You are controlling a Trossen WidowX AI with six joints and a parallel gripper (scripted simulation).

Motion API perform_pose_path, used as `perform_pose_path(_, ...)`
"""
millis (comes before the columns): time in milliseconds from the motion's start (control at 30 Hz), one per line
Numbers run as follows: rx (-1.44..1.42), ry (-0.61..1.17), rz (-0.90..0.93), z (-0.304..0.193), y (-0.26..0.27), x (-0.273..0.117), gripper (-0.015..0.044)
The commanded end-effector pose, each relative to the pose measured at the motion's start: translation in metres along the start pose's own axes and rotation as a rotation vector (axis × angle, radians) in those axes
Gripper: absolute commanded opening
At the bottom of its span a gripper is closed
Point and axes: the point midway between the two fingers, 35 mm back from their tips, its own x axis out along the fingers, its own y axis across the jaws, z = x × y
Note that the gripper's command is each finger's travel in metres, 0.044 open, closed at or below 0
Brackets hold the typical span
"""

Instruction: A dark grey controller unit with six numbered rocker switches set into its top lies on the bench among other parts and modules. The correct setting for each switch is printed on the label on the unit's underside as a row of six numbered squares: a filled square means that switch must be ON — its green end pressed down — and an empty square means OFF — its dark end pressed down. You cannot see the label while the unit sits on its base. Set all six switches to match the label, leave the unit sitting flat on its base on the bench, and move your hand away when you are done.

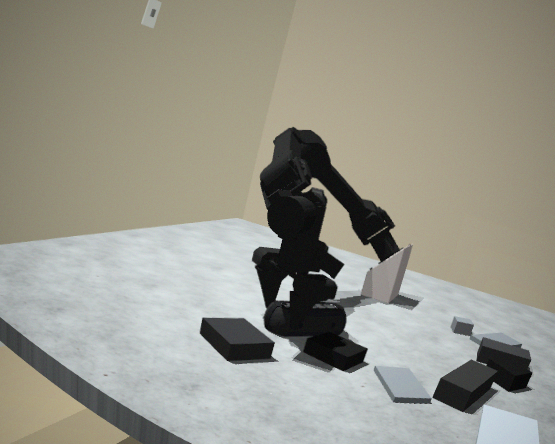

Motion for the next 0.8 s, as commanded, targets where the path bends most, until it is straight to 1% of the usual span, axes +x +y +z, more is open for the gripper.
perform_pose_path(0, -0.004, 0.001, 0.004, 0.0, 0.0011, 0.0016, 0.0335)
perform_pose_path(67, -0.004, 0.001, 0.004, 0.0, 0.0011, 0.0016, 0.0326)
perform_pose_path(633, -0.004, 0.001, 0.004, 0.0007, 0.0011, -0.001, 0.0326)
perform_pose_path(667, -0.004, 0.001, 0.004, 0.0009, 0.0011, -0.0017, 0.0336)
perform_pose_path(767, -0.004, 0.001, 0.004, 0.0013, 0.0011, -0.003, 0.0336)
